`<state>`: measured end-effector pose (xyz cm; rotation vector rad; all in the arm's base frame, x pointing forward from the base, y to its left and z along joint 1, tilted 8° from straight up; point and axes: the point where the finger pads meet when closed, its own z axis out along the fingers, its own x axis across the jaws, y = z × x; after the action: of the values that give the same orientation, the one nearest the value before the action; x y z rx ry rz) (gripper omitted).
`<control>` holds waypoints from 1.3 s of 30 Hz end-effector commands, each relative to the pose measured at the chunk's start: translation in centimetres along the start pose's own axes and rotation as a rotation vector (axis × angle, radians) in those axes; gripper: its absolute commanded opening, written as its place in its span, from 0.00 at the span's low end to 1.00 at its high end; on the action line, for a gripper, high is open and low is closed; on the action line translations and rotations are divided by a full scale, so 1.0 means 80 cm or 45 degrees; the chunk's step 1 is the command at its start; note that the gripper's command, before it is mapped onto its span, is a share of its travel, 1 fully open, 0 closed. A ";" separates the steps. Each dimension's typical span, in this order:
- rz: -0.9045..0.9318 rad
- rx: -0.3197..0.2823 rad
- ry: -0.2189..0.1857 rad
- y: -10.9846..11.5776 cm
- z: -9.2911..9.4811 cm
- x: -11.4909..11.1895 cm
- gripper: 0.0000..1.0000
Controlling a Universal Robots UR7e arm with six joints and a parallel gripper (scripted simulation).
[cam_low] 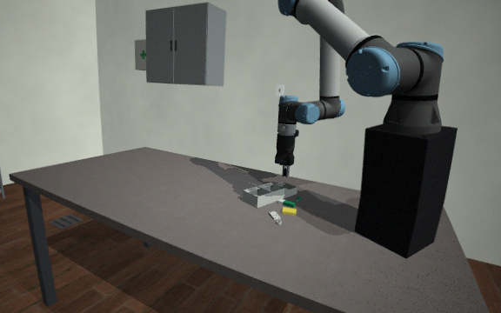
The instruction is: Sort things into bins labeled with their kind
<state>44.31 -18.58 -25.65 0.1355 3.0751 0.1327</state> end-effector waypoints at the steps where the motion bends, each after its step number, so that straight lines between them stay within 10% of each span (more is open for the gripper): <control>1: -0.200 -0.004 -0.006 -0.001 -0.001 -0.001 0.31; 39: -1.289 -0.026 -0.024 -0.001 -0.001 -0.001 0.31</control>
<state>44.36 -18.63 -25.65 -1.1732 2.8042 0.0966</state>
